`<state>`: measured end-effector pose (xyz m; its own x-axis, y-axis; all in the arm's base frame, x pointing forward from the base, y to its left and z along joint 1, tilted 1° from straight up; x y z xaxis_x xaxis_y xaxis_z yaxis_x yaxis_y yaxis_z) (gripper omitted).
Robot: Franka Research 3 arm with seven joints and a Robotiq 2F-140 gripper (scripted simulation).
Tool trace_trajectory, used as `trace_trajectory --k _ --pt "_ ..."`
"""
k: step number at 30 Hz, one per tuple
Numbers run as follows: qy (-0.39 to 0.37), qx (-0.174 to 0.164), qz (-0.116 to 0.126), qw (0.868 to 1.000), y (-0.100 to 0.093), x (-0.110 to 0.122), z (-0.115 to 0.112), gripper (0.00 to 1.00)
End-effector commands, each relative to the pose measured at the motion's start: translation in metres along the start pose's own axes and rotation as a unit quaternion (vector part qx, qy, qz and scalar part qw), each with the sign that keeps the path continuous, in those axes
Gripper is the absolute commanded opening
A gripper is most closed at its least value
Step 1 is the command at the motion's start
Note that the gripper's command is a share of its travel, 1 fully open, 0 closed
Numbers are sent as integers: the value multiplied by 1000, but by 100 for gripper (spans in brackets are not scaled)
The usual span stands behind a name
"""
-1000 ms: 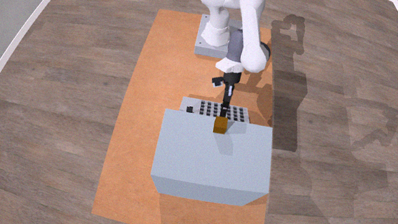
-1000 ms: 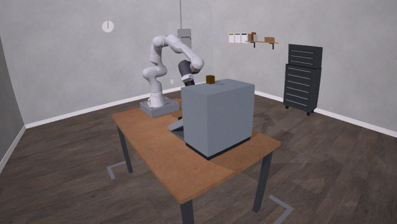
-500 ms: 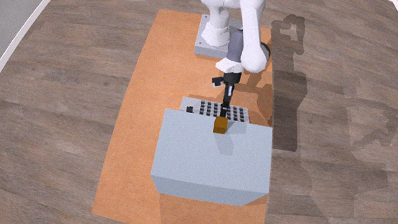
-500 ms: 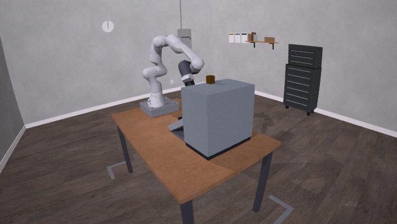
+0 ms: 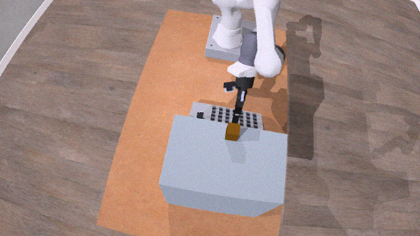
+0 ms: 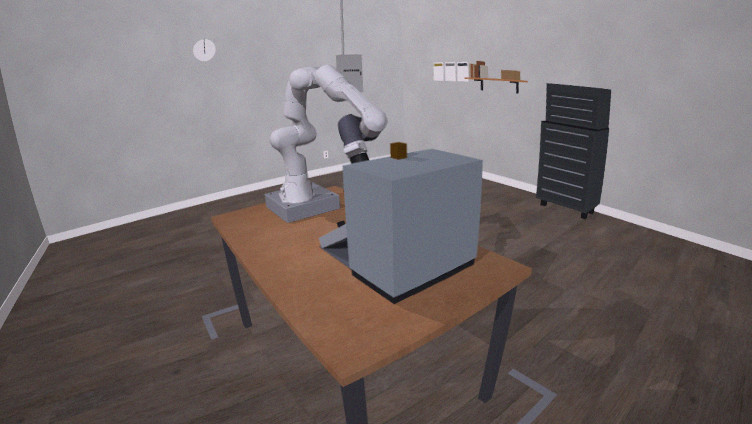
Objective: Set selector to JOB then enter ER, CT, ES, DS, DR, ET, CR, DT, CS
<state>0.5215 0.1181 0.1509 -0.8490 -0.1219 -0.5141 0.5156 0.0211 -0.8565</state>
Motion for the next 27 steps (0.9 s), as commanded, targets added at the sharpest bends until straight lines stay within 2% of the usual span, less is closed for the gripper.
trace_trajectory --k 1,27 --pt "2 -2 2 1000 3 -1 -1 10" --pt "2 -2 1 1000 10 -1 -1 10"
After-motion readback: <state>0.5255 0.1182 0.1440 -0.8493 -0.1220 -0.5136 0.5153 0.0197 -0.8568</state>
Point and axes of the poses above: the point where the finger pads meet when closed, its own y axis out along the fingers, its own x axis across the jaws, z = x × y, the point moved 6 cm from there along -y, back along the fingers, and after that the axes turned 4 degrees about -y, right-handed, at the moved point
